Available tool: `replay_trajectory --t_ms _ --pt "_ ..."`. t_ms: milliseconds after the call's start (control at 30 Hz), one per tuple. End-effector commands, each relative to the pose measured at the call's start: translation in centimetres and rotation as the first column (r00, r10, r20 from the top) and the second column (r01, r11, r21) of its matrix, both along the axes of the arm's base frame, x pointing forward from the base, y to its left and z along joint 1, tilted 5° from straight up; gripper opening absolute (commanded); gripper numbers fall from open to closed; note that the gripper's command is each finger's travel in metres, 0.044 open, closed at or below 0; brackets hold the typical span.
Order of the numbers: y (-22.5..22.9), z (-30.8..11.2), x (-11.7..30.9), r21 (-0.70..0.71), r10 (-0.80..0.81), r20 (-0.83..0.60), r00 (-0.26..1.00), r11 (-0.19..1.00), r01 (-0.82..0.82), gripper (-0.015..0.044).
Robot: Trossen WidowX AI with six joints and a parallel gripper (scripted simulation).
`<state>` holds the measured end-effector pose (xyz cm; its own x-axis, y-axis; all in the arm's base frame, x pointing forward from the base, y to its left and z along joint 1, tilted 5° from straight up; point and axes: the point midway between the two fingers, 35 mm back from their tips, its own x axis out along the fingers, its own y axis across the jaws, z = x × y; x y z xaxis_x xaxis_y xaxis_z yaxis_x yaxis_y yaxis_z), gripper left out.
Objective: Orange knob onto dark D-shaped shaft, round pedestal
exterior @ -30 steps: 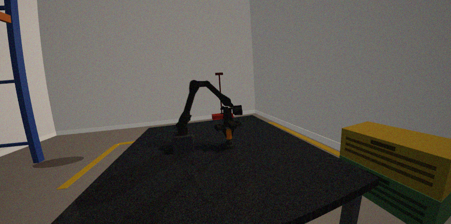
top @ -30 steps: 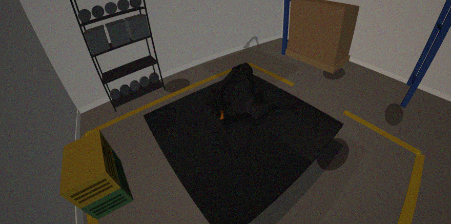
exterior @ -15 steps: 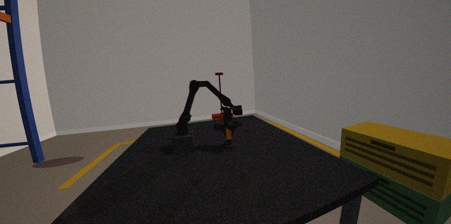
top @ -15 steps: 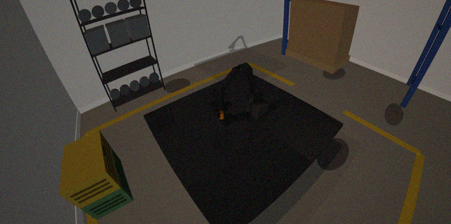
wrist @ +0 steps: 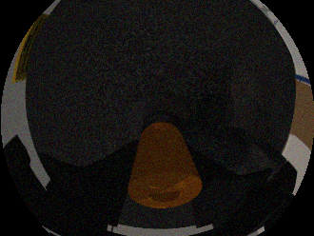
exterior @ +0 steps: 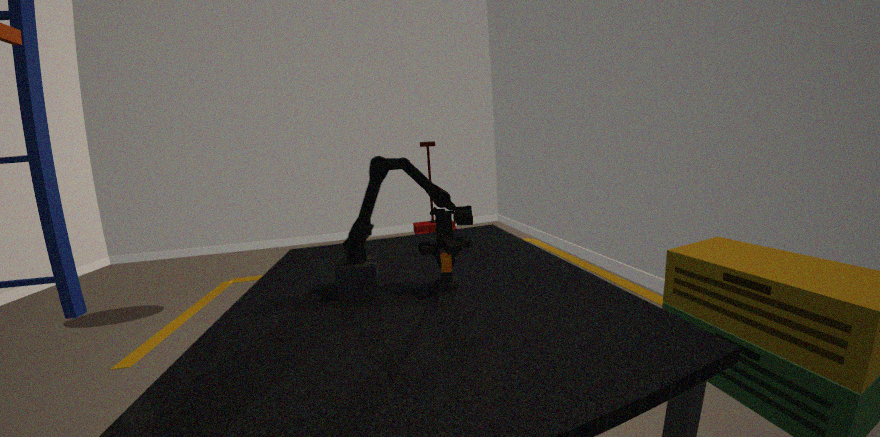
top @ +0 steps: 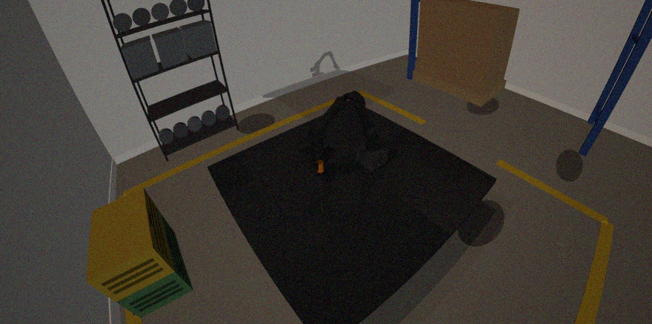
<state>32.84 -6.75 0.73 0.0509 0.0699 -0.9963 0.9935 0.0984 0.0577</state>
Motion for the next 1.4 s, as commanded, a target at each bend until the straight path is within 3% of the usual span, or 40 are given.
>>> replay_trajectory --t_ms 0,467,700,1367 --pt "0.0 -0.05 0.05 0.0 -0.006 0.002 1.0 1.0 0.006 0.0" --pt "-0.06 0.45 0.08 0.0 -0.014 0.001 1.0 1.0 0.014 0.0" --pt "-0.07 0.43 0.19 0.009 -0.213 -0.014 0.977 0.977 0.213 0.0" --pt "-0.01 0.0 0.06 0.009 -0.213 -0.014 0.977 0.977 0.213 0.0"
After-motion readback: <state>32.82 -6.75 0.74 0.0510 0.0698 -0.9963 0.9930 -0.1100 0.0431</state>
